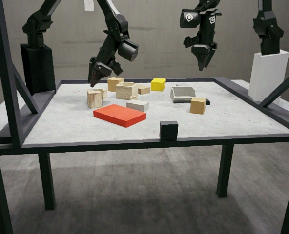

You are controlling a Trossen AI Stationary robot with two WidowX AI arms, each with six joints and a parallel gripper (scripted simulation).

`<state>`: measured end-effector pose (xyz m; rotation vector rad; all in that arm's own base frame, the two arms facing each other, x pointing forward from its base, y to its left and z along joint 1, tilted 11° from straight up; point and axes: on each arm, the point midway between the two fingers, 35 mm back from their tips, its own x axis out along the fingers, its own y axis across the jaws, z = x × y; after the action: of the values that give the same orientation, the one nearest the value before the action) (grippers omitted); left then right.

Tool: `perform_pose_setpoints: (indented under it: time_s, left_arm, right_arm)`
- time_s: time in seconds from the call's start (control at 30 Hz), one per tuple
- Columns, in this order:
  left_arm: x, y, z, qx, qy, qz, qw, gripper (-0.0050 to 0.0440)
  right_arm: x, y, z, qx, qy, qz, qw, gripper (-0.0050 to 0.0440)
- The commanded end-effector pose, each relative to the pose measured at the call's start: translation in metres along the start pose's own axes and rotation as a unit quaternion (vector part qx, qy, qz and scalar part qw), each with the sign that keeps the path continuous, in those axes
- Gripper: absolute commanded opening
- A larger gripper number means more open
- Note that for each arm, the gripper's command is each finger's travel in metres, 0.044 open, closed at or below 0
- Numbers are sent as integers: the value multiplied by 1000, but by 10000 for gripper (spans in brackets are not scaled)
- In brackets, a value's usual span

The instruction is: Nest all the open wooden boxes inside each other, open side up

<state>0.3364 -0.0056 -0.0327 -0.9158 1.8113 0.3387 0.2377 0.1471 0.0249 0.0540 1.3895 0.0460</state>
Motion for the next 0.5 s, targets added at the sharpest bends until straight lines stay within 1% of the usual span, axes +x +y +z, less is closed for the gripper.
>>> perform_pose_setpoints:
  time_s: [0.0,0.1,0.3,0.4,0.47]
  left_arm:
    - [-8,-2,0,-5,58,-10,998,400]
    - [-10,-2,1,-9,78,-16,997,400]
    - [-10,-3,0,-8,79,-16,997,400]
    - [-4,-4,3,-8,78,-15,997,400]
    - [4,-4,9,-7,78,-14,997,400]
  right_arm:
    - [-6,3,4,1,-10,6,1000,400]
    - [-6,3,4,1,-10,6,1000,400]
    - [-6,3,4,1,-10,6,1000,400]
    - [-6,3,4,1,-10,6,1000,400]
    - [-6,3,4,1,-10,6,1000,400]
